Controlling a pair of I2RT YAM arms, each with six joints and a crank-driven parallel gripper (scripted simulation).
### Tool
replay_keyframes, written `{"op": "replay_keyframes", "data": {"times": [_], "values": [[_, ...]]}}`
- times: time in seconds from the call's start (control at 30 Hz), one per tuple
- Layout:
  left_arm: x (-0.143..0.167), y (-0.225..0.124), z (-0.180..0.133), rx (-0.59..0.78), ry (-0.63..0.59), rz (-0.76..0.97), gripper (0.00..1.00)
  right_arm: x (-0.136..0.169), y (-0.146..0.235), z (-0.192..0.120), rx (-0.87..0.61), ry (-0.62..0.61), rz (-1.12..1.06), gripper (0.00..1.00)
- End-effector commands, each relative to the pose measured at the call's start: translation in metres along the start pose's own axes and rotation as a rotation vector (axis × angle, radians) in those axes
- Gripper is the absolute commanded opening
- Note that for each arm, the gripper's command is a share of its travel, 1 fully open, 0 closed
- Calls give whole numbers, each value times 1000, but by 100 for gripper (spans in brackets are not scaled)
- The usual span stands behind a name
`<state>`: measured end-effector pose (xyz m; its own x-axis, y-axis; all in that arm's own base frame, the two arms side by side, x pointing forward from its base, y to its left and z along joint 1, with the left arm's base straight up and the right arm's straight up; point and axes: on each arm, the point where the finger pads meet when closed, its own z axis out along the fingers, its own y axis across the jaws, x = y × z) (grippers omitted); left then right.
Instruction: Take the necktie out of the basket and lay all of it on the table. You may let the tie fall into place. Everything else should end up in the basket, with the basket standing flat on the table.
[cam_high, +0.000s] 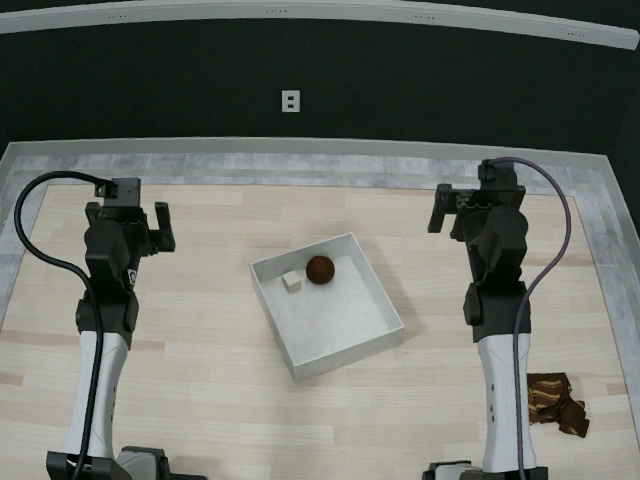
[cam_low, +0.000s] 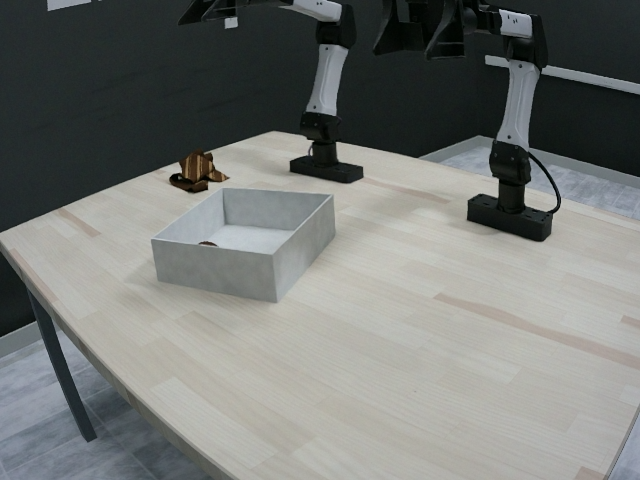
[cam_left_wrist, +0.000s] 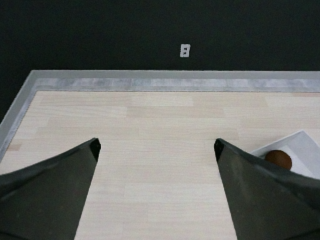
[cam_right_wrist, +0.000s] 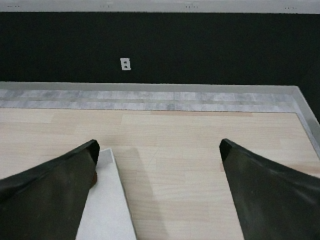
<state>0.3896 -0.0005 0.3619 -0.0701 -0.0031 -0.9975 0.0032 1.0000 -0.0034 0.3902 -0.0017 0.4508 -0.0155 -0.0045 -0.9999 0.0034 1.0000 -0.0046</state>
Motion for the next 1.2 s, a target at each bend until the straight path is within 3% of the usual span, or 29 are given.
{"op": "replay_keyframes", "data": {"times": [0.0, 1.17], "values": [[-10, 0, -5, 0, -45, 0, 100, -13, 0, -3, 6, -22, -1, 100], [12, 0, -3, 0, -44, 0, 100, -12, 0, -3, 6, -22, -1, 100]]}}
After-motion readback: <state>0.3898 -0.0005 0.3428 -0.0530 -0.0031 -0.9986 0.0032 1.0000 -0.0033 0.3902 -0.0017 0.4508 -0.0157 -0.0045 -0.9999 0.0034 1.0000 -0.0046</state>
